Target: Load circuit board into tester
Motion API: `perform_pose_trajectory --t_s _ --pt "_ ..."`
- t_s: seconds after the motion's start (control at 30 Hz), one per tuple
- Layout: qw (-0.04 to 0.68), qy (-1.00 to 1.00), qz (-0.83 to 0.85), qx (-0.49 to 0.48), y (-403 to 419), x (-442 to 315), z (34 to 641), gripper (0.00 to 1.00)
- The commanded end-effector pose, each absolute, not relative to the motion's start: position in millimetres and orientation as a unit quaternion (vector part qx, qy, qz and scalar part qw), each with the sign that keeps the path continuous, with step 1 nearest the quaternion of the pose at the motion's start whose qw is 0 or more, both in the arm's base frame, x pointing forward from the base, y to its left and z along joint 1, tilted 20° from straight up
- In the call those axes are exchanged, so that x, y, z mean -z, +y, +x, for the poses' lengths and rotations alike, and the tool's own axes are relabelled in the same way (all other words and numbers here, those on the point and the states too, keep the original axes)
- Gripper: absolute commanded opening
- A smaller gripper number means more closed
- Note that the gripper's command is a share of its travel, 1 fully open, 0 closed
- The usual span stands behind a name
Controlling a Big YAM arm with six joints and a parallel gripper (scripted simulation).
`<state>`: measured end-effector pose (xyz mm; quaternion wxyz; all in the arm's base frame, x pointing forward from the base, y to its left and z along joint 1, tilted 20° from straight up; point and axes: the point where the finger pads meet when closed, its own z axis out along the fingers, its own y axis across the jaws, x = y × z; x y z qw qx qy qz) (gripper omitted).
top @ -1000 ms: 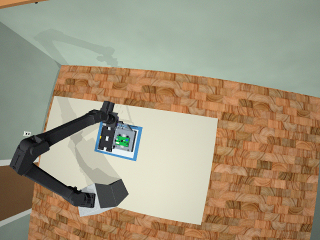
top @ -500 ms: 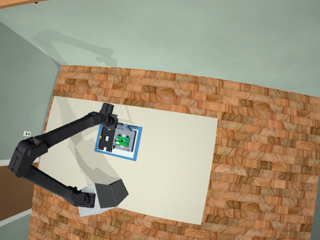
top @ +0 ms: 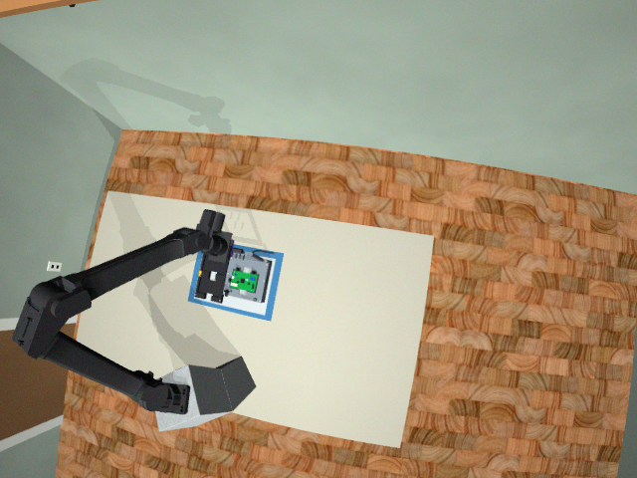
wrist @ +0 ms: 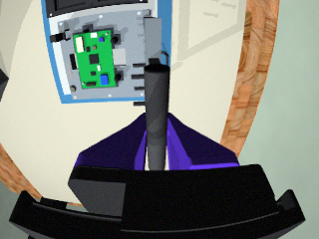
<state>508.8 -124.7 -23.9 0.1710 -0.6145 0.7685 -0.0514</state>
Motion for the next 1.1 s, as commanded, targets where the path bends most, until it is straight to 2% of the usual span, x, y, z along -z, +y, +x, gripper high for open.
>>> perform_pose_trajectory --t_s 0.0,1.07 --pt "0.171 0.769 -0.613 0.052 -130.2 12.8 495.6 0.0" --pt "0.166 0.769 -0.616 0.043 -112.7 45.2 449.8 0.0"
